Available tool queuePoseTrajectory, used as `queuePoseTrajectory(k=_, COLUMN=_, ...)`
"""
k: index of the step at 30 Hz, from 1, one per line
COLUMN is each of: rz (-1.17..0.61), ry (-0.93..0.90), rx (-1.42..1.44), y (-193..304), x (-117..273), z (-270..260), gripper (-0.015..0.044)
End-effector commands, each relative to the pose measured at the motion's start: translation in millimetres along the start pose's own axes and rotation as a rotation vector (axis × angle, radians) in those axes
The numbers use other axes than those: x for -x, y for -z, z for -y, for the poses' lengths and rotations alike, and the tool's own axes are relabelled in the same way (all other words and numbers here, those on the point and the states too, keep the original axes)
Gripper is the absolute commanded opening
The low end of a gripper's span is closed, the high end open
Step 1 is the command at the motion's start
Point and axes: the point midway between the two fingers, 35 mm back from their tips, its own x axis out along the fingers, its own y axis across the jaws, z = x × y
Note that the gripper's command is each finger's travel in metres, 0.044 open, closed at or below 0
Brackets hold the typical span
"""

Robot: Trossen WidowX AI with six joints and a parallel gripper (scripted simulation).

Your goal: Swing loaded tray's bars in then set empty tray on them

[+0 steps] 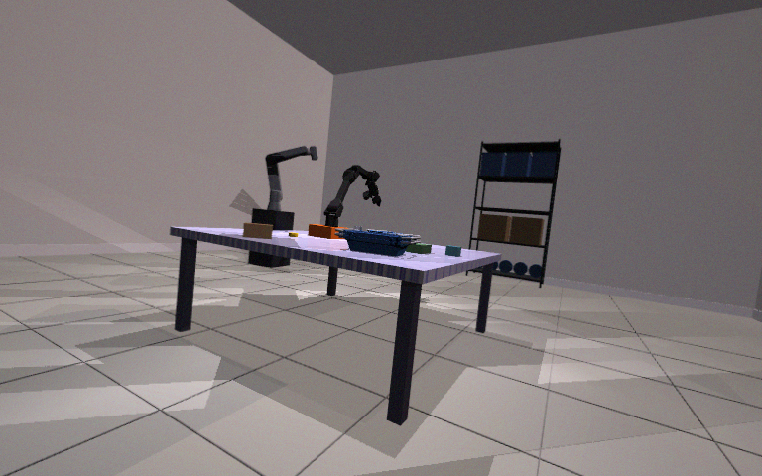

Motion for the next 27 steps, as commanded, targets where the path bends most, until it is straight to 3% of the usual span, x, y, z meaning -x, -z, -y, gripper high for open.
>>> queuePoseTrajectory(k=1, rz=0.0, ry=0.0, rx=0.0, y=0.0, x=0.0, z=0.0, gripper=0.0374)
queuePoseTrajectory(k=12, rz=0.0, ry=0.0, rx=0.0, y=0.0, x=0.0, z=0.0, gripper=0.0088)
queuePoseTrajectory(k=27, rz=0.0, ry=0.0, rx=0.0, y=0.0, x=0.0, z=0.0, gripper=0.0088)
